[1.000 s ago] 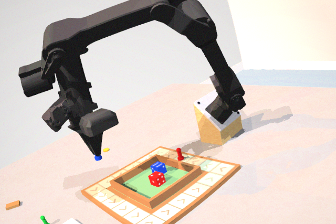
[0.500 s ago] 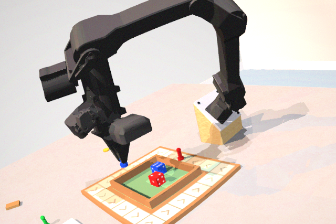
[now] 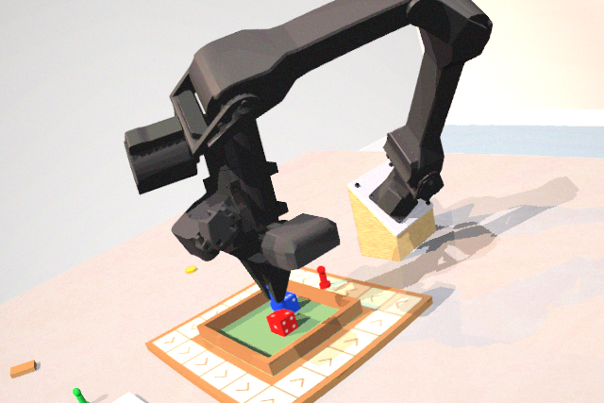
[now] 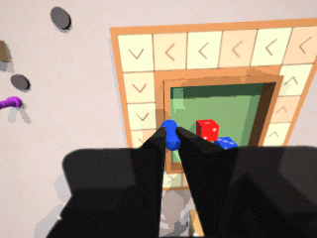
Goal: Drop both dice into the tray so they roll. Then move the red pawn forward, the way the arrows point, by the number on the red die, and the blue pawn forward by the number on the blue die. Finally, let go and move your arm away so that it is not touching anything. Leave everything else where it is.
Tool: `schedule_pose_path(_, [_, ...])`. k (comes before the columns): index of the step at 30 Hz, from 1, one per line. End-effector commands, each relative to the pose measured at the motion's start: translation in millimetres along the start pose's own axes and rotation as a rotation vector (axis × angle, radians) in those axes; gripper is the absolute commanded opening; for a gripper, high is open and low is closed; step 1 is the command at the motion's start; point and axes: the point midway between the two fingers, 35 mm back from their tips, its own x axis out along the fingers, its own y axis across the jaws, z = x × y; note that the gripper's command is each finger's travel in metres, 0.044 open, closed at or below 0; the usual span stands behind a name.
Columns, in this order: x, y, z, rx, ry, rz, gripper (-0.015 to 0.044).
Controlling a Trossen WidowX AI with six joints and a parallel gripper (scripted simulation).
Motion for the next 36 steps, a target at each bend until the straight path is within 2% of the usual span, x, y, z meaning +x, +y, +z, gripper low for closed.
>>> schedule_pose_path(1, [5,9,-11,-0.002,-0.002,0.003,0.0])
schedule_pose_path(17, [32,32,-64,-0.002,0.002,0.014,0.0])
schedule_pose_path(29, [66,32,-65,-0.002,0.002,0.016,0.0])
schedule_pose_path(36, [71,33,-64,-0.002,0.002,0.016,0.0])
